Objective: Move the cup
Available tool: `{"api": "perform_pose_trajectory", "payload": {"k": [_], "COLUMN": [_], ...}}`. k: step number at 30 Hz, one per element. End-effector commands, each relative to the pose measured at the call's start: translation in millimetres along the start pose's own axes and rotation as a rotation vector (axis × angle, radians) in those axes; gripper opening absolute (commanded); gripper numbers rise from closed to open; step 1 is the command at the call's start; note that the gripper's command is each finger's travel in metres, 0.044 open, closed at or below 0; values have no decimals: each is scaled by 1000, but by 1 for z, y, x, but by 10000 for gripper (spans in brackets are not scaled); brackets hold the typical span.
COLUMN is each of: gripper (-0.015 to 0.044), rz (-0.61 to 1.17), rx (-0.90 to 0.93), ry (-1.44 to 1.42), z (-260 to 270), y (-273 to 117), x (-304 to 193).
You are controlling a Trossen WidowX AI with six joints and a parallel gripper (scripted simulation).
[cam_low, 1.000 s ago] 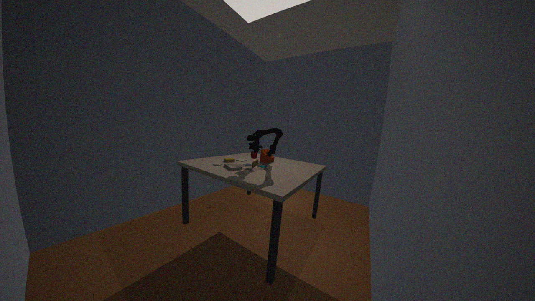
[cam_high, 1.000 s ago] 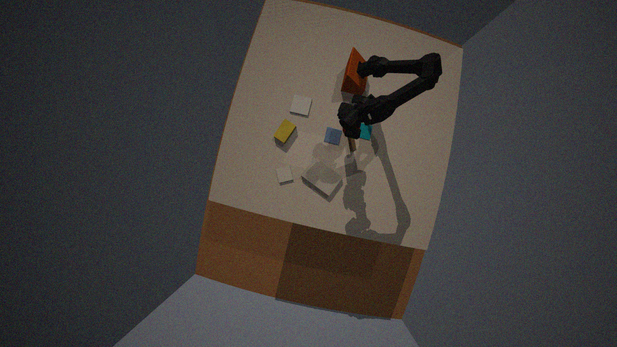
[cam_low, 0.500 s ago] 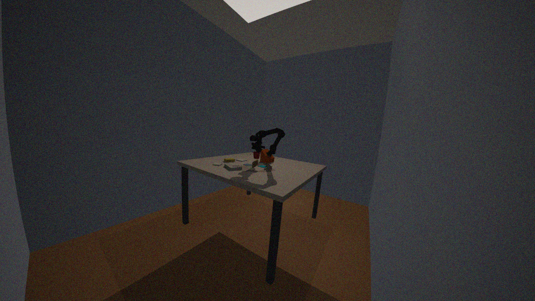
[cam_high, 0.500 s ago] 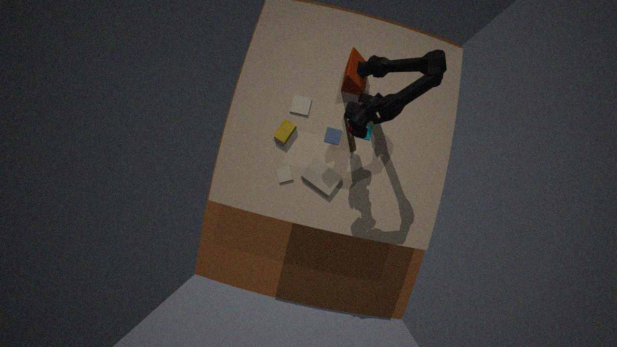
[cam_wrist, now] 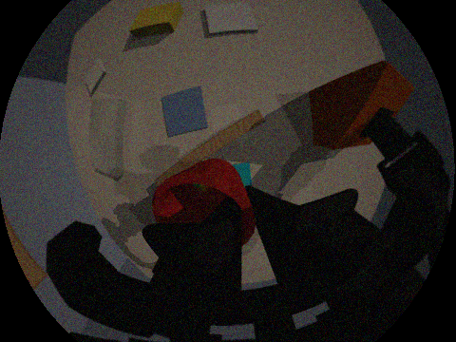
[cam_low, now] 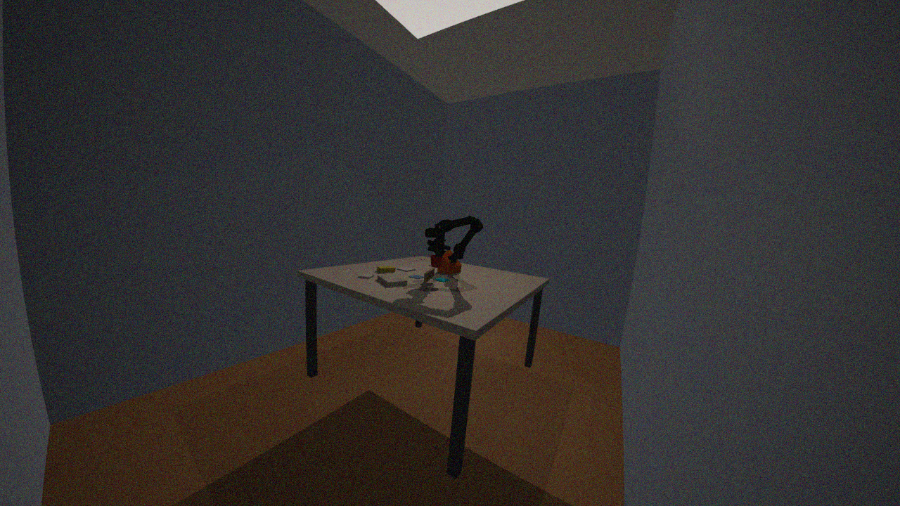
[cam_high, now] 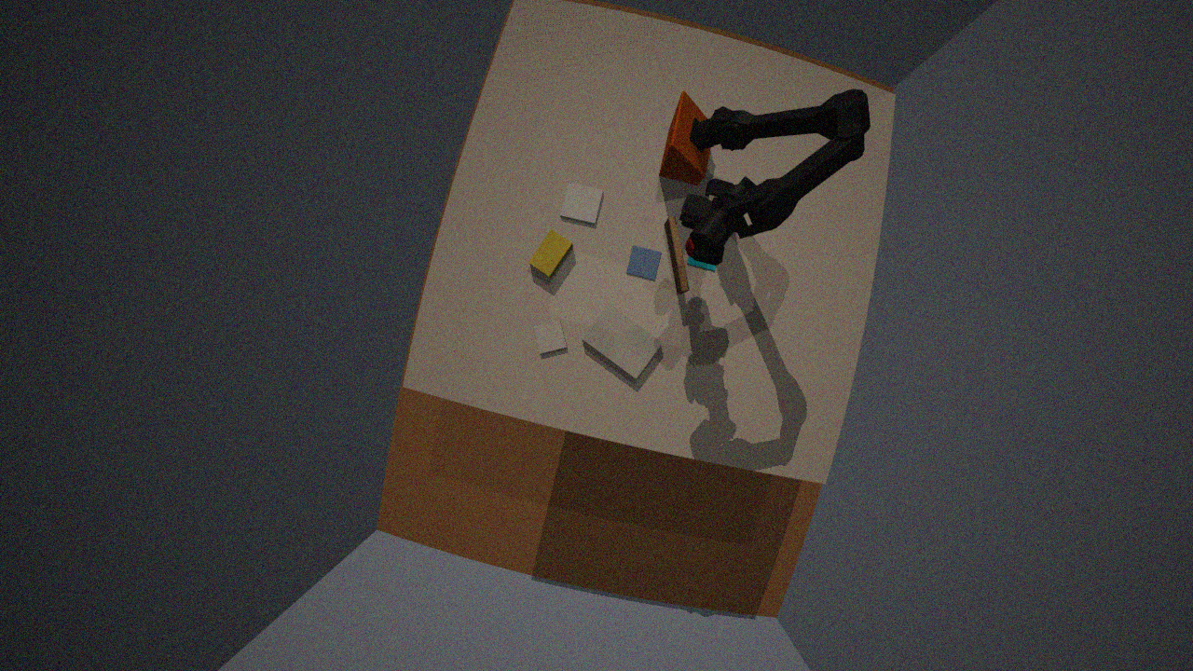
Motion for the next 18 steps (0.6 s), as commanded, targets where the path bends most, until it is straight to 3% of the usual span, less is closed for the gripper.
{"api": "perform_pose_trajectory", "payload": {"k": [1, 18], "gripper": [0, 0], "rz": [7, 9], "rx": [0, -1], "ry": [7, 7], "z": [-4, -19], "y": [0, 0], "x": [-9, -41]}}
Point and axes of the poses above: the point midway between the two fingers, 35 mm back from their tips, its own y axis out along the fingers, its own z axis across the jaws, x = y × z, the point moved 3 cm from there along -y, back along the fingers
